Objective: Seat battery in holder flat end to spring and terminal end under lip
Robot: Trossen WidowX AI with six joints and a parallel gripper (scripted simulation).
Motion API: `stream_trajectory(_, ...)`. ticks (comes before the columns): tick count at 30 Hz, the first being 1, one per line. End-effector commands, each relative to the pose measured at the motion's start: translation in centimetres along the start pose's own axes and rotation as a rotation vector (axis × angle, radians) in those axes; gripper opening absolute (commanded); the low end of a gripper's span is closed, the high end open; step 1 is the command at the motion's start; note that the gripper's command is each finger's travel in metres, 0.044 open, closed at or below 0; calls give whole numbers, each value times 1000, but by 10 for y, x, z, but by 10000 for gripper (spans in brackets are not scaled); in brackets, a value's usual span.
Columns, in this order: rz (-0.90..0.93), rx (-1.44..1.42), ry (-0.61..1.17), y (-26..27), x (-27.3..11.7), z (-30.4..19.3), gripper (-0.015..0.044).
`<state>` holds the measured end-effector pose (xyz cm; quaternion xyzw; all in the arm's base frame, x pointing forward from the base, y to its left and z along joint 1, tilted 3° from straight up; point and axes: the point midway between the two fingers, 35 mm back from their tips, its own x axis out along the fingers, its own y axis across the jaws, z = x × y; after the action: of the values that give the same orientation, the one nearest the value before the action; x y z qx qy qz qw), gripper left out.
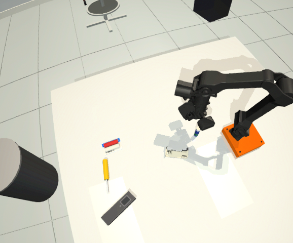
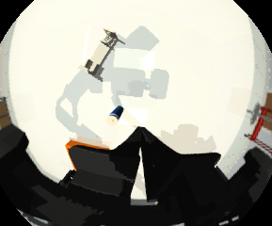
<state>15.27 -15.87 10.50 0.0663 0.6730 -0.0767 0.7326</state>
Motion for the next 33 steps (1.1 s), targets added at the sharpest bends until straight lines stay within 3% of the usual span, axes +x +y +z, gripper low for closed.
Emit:
stream_trajectory(1, 13, 0, 11, 2, 25, -2, 0)
stream_trajectory(6, 14, 0, 12, 4, 50, -5, 0)
stream_trajectory(33, 18, 1, 12, 45, 49, -2, 0)
